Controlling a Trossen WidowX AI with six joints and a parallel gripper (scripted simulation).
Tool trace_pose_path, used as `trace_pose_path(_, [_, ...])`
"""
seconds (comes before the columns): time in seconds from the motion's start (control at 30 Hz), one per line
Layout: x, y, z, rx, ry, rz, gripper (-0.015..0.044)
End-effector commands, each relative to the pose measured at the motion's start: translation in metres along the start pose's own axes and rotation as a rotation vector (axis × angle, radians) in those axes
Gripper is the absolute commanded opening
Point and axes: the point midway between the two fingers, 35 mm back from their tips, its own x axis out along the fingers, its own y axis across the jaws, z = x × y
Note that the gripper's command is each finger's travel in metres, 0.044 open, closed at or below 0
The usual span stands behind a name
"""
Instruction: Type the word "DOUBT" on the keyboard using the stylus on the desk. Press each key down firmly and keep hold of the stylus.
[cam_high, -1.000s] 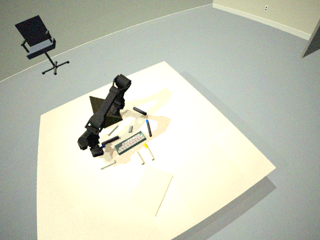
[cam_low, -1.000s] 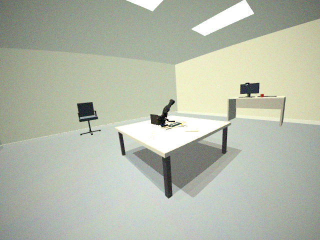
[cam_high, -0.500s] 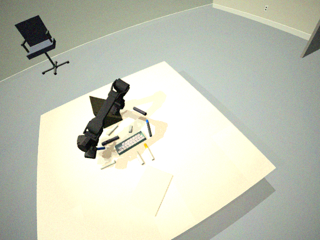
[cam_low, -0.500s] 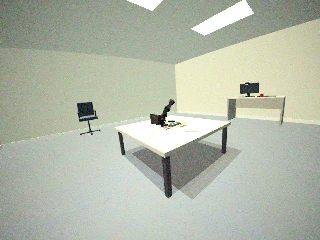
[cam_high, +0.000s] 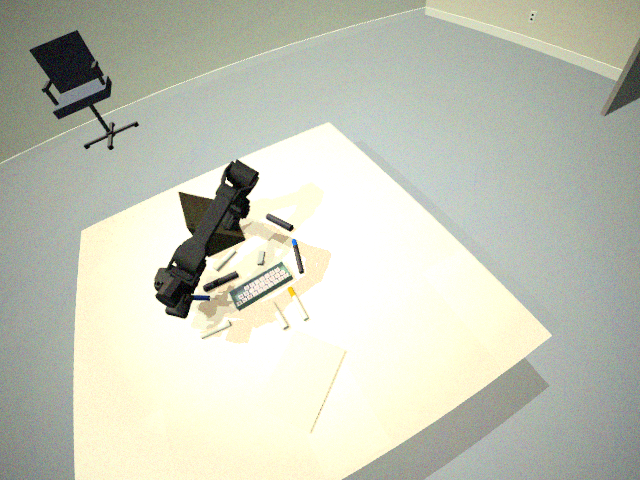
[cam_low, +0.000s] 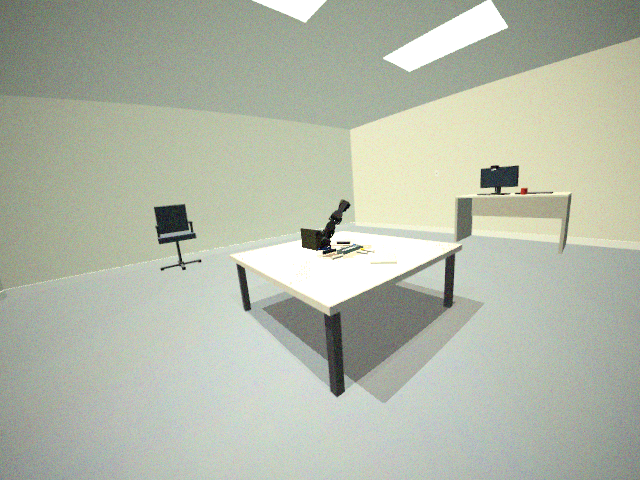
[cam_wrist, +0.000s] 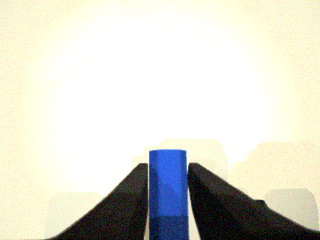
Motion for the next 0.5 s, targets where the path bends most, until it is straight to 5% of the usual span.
trace_pose_path(0.0, [0.005,0.0,-0.002,0.006,-0.004,-0.001,0.0])
trace_pose_path(0.47, [0.025,0.001,-0.014,0.006,-0.003,-0.001,0.0])
